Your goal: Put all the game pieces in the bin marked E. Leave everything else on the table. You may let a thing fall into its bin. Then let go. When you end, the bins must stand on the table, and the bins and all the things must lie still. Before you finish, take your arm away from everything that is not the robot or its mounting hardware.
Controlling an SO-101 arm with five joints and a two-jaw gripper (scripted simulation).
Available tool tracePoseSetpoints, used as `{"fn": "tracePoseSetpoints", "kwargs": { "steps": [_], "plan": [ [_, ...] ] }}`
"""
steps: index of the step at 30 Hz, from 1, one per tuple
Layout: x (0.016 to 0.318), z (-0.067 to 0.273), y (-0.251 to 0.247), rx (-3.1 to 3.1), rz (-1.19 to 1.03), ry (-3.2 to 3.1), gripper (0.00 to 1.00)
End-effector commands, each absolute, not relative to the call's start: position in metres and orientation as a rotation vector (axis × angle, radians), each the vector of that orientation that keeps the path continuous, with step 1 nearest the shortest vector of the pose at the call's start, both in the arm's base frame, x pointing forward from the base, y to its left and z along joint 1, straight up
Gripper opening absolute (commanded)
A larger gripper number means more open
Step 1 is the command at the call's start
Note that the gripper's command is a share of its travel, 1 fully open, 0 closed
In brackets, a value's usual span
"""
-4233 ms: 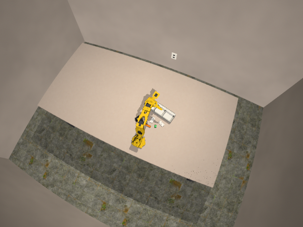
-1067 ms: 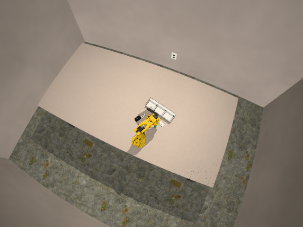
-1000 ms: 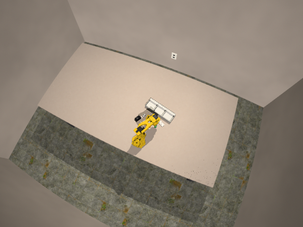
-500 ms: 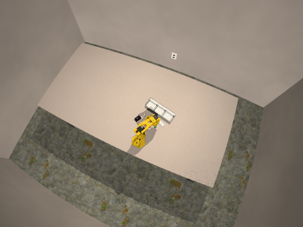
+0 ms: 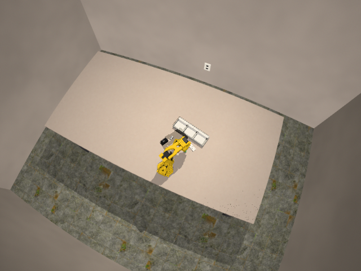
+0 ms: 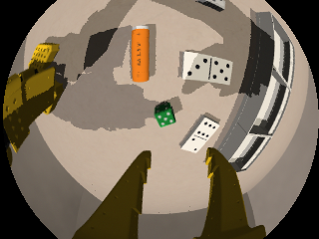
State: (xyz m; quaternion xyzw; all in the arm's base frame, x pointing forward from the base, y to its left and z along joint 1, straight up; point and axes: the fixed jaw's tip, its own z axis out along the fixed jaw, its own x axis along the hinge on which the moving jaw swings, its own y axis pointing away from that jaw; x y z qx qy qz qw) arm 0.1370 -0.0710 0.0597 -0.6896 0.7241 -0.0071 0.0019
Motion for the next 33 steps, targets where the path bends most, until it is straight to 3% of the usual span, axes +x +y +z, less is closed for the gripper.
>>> {"fn": "tracePoseSetpoints", "kwargs": {
  "steps": [1,20,33],
  "plan": [
    [0.137,0.062,-0.072,-2.164,-0.038,2.265,0.23],
    [0.138,0.052,-0.073,-2.164,-0.038,2.265,0.23],
    [0.139,0.026,-0.073,-2.164,-0.038,2.265,0.23]
  ]
}}
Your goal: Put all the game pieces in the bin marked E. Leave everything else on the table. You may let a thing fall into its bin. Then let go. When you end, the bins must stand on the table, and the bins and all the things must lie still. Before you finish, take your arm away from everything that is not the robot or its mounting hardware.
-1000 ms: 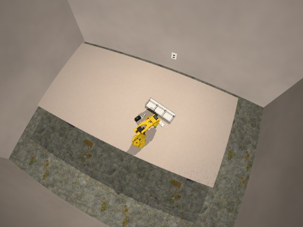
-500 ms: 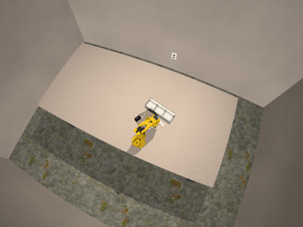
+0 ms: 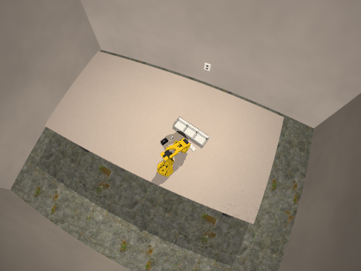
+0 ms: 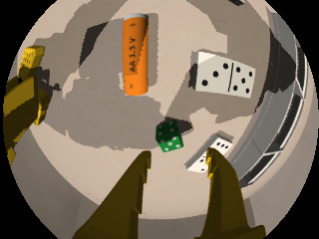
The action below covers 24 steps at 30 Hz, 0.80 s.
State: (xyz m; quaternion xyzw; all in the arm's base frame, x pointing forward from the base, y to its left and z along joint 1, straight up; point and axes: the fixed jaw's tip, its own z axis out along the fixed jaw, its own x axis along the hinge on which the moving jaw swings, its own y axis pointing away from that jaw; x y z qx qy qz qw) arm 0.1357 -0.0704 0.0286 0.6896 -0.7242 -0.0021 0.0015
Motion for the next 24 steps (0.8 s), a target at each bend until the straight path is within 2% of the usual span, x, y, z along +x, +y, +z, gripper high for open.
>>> {"fn": "tracePoseSetpoints", "kwargs": {
  "steps": [1,24],
  "plan": [
    [0.139,0.024,-0.073,2.176,0.038,-2.278,0.23],
    [0.138,0.008,-0.072,2.173,0.019,-2.275,0.23]
  ]
}}
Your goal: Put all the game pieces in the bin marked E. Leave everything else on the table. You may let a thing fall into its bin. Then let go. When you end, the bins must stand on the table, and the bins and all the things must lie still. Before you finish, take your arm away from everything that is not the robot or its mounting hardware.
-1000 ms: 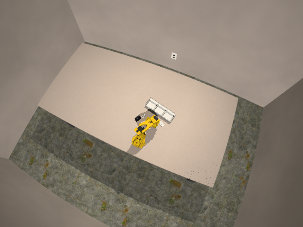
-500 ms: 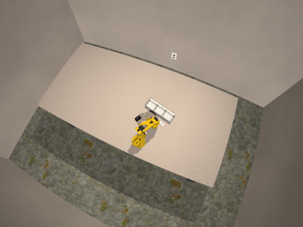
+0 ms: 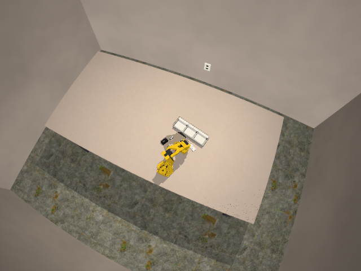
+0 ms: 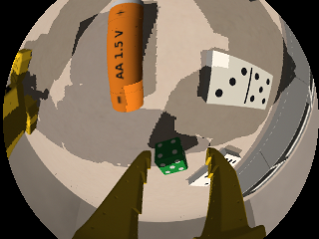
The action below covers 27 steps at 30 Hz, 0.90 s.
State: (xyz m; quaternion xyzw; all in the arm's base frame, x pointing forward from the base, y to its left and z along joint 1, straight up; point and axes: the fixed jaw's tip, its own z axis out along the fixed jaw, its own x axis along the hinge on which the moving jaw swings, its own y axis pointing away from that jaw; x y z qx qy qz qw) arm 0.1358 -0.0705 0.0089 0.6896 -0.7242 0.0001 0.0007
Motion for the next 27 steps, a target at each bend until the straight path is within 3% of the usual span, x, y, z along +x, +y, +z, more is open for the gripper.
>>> {"fn": "tracePoseSetpoints", "kwargs": {
  "steps": [1,27],
  "plan": [
    [0.1377,0.0082,-0.0724,2.173,0.019,-2.275,0.23],
    [0.1377,0.0082,-0.0724,2.173,0.019,-2.275,0.19]
  ]
}}
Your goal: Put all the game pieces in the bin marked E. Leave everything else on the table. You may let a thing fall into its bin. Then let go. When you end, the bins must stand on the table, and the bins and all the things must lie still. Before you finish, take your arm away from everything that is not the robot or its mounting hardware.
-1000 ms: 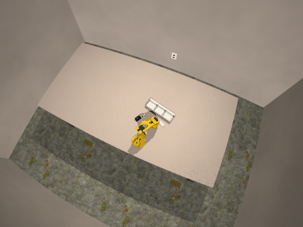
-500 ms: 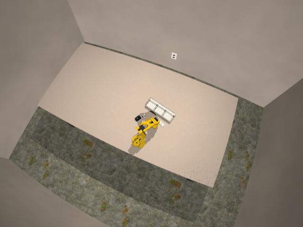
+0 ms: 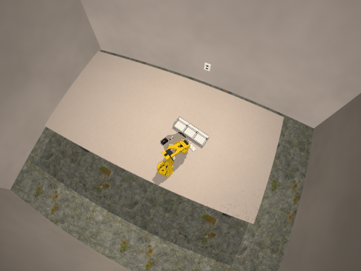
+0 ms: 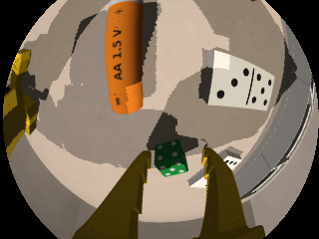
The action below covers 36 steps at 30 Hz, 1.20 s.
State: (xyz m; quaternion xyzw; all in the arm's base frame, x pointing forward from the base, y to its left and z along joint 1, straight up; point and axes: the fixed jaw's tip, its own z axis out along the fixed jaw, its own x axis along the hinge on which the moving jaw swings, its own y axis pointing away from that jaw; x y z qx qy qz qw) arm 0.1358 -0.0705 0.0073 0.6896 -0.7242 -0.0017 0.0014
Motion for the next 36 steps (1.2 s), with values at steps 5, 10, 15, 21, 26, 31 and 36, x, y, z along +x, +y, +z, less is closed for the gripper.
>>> {"fn": "tracePoseSetpoints", "kwargs": {
  "steps": [5,10,15,21,26,31,36],
  "plan": [
    [0.1377,0.0082,-0.0724,2.173,0.019,-2.275,0.17],
    [0.1377,0.0082,-0.0724,2.173,0.019,-2.275,0.13],
    [0.1377,0.0082,-0.0724,2.173,0.019,-2.275,0.08],
    [0.1377,0.0082,-0.0724,2.173,0.019,-2.275,0.05],
    [0.1377,0.0082,-0.0724,2.173,0.019,-2.275,0.02],
    [0.1377,0.0082,-0.0724,2.173,0.019,-2.275,0.00],
    [0.1377,0.0082,-0.0724,2.173,0.019,-2.275,0.00]
  ]
}}
